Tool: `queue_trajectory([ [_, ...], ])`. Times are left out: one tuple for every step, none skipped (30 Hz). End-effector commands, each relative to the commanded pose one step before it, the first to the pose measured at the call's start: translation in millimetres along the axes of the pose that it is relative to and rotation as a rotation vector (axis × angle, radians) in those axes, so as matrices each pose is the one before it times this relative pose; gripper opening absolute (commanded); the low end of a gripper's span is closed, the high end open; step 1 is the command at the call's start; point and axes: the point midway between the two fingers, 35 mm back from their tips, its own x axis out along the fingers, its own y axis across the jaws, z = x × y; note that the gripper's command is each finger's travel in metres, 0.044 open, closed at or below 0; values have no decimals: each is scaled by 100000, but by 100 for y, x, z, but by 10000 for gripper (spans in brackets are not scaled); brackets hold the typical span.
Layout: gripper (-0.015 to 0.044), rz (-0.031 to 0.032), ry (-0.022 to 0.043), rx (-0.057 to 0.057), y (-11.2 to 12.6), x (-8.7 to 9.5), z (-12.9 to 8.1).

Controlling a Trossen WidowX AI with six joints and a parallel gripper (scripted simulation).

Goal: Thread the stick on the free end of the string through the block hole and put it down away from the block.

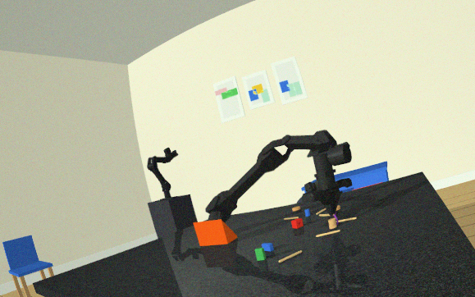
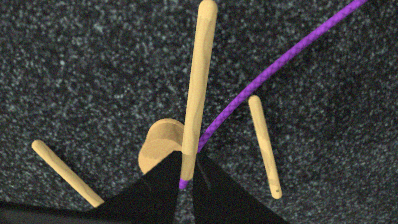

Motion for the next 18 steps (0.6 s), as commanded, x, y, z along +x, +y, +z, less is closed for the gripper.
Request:
queue_trajectory([
  [0,21,-18,476,270,319,246],
  [0,-1,-23,3,70,92,39],
  [0,-1,-23,3,70,92,40],
  [0,-1,-23,4,70,92,41],
  [0,-1,-23,4,71,92,42],
  [0,-1,-23,4,71,93,43],
  [0,-1,-29,12,72,93,44],
  [0,-1,-29,12,73,93,45],
  [0,-1,-17,0,72,92,46],
  [0,-1,-17,0,73,92,47],
  [0,0,13,8,70,86,45],
  [0,0,13,9,71,87,46],
  [0,0,14,15,73,89,47],
  [0,0,14,15,74,90,48],
  [0,0,1,20,72,86,45],
  [0,0,1,20,72,86,46],
  [0,0,-29,27,75,90,47],
  [0,0,-29,28,76,90,48],
])
